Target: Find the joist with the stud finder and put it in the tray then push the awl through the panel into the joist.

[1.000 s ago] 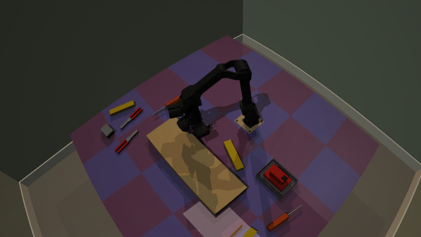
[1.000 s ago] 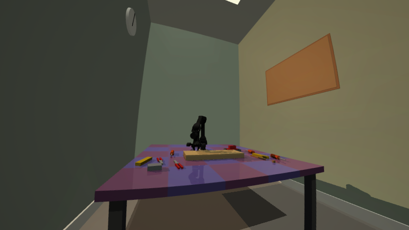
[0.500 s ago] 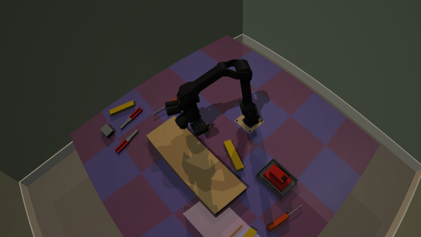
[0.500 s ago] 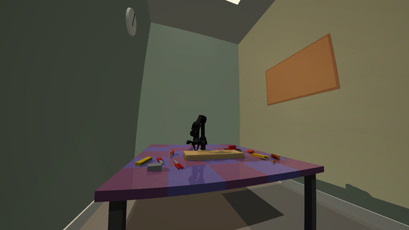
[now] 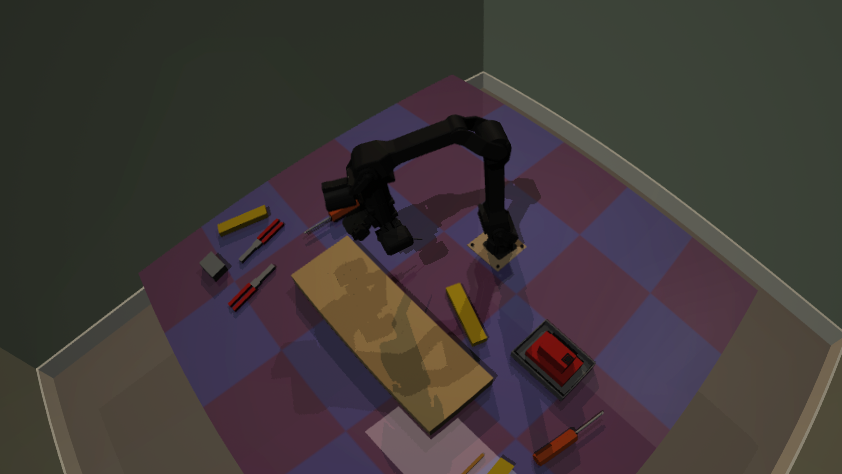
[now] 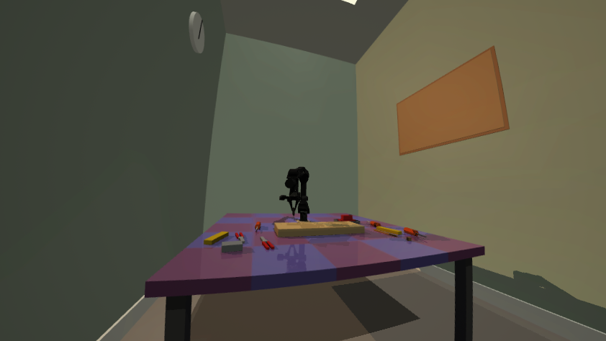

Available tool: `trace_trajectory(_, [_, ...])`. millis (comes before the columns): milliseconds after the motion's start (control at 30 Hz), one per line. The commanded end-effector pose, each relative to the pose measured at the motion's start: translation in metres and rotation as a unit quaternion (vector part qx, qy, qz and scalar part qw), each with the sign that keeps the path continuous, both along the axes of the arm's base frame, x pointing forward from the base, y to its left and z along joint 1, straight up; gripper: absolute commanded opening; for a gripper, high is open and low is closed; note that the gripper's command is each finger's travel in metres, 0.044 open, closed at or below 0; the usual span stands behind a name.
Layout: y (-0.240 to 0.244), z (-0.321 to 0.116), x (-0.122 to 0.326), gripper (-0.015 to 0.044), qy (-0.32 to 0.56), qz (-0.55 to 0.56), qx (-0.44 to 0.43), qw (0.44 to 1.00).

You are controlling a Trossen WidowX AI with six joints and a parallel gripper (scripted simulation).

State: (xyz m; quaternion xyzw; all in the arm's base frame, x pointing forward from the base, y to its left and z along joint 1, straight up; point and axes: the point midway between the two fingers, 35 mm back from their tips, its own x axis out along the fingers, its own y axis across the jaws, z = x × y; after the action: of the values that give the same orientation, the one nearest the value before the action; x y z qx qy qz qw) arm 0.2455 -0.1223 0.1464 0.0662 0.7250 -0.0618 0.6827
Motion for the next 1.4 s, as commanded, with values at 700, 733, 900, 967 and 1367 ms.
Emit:
trace_trajectory(700, [0.048, 0.014, 0.041, 0.0, -0.086, 0.046, -0.062, 0.993])
trace_trajectory(733, [0.052, 0.015, 0.044, 0.0, -0.092, 0.05, -0.066, 0.992])
trace_trajectory(900, [0.071, 0.017, 0.057, 0.0, -0.127, 0.064, -0.084, 0.986])
trace_trajectory(967, [0.079, 0.018, 0.062, 0.0, -0.142, 0.069, -0.09, 0.983])
trace_trajectory(1367, [0.134, 0.029, 0.086, 0.0, -0.237, 0.094, -0.108, 0.961])
